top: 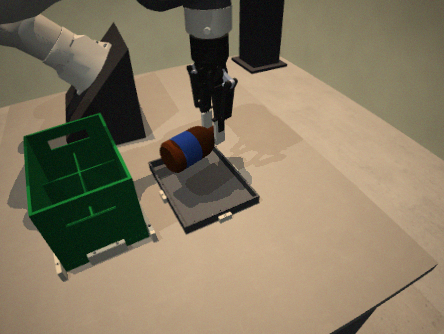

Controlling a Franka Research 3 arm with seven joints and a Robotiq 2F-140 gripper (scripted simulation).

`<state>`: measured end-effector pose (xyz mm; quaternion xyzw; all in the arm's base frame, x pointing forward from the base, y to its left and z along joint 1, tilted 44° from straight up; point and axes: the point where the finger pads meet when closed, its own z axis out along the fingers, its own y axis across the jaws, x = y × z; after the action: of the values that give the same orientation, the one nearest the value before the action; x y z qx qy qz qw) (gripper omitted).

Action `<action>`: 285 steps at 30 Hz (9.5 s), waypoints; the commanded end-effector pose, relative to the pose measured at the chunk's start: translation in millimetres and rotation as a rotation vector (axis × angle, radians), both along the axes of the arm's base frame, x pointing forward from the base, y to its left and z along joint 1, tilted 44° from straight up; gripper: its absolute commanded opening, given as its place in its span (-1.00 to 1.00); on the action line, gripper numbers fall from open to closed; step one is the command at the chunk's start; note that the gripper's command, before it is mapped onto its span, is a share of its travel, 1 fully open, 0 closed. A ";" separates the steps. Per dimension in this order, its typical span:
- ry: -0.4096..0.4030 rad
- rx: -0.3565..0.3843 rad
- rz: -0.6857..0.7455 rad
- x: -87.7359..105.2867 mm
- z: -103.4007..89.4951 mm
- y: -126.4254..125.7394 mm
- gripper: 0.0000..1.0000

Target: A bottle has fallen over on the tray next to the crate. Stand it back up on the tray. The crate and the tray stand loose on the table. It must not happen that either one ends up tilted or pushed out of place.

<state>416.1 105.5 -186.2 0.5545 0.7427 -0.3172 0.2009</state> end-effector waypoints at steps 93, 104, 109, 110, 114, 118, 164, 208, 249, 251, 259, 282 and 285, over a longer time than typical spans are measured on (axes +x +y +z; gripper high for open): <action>0.002 -0.003 0.003 4.4 49.0 46.2 -1.00; 0.002 -0.003 0.003 4.4 49.0 46.2 -1.00; 0.001 -0.003 0.001 4.4 49.0 46.2 -1.00; -0.001 -0.003 -0.001 4.4 49.0 46.2 -1.00; -0.013 -0.004 -0.013 4.4 49.0 46.2 -1.00; -0.036 -0.006 -0.036 4.3 49.0 46.2 -1.00; -0.179 -0.016 -0.185 4.4 49.0 46.2 -1.00; -0.361 -0.030 -0.372 4.4 49.0 46.2 -1.00; -0.377 -0.032 -0.389 4.4 49.0 46.2 -1.00; -0.377 -0.032 -0.389 4.4 49.0 46.2 -1.00; -0.452 -0.038 -0.466 4.3 49.0 46.2 -1.00; -0.543 -0.044 -0.560 4.4 49.0 46.2 -1.00; -0.543 -0.044 -0.560 4.4 49.0 46.2 -1.00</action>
<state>421.0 149.6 -137.7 0.7892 0.4838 -0.2224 0.3060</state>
